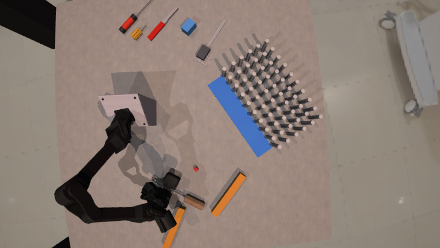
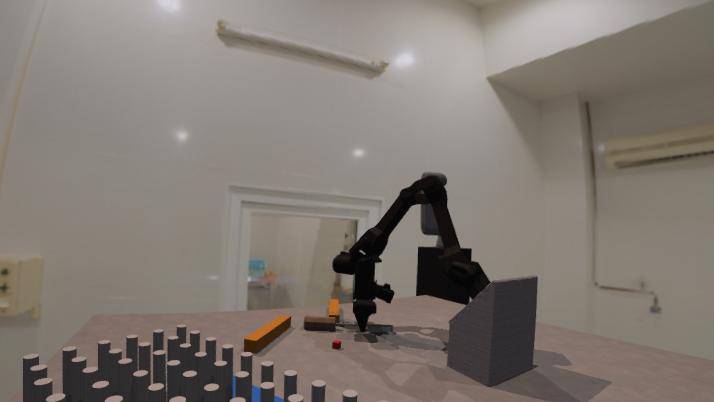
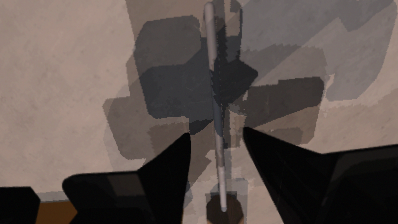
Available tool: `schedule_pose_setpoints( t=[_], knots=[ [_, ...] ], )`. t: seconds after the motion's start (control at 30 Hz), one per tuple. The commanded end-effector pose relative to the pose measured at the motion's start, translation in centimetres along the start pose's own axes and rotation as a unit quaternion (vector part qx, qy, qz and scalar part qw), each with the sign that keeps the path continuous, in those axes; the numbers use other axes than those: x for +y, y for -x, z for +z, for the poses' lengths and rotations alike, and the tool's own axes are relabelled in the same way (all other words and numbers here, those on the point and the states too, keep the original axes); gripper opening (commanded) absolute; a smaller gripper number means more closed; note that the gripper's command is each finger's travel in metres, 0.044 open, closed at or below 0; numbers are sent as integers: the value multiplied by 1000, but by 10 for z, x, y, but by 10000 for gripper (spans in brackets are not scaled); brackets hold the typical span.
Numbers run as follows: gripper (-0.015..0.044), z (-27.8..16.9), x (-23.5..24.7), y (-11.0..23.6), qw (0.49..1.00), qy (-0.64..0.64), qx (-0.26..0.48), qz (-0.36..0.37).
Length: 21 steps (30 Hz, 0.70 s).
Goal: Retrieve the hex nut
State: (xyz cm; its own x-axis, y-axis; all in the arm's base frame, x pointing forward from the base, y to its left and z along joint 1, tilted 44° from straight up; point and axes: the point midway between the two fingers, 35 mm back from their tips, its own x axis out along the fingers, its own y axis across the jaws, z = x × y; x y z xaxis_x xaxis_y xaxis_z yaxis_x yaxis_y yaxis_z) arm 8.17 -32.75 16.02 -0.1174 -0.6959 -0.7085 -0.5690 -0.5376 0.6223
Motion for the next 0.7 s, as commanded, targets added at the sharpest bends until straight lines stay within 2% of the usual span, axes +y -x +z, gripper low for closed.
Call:
schedule_pose_setpoints(
  t=[0.0, 0.17, 0.4, 0.67],
  knots=[
    [149, 0, -1, -1, 1000, 3, 1, -1],
    [18, 0, -1, -1, 1000, 3, 1, -1],
    [0, 0, -1, 0, 1000, 3, 1, -2],
    [0, 0, 0, 54, 1000, 1, 0, -2]
  ],
)
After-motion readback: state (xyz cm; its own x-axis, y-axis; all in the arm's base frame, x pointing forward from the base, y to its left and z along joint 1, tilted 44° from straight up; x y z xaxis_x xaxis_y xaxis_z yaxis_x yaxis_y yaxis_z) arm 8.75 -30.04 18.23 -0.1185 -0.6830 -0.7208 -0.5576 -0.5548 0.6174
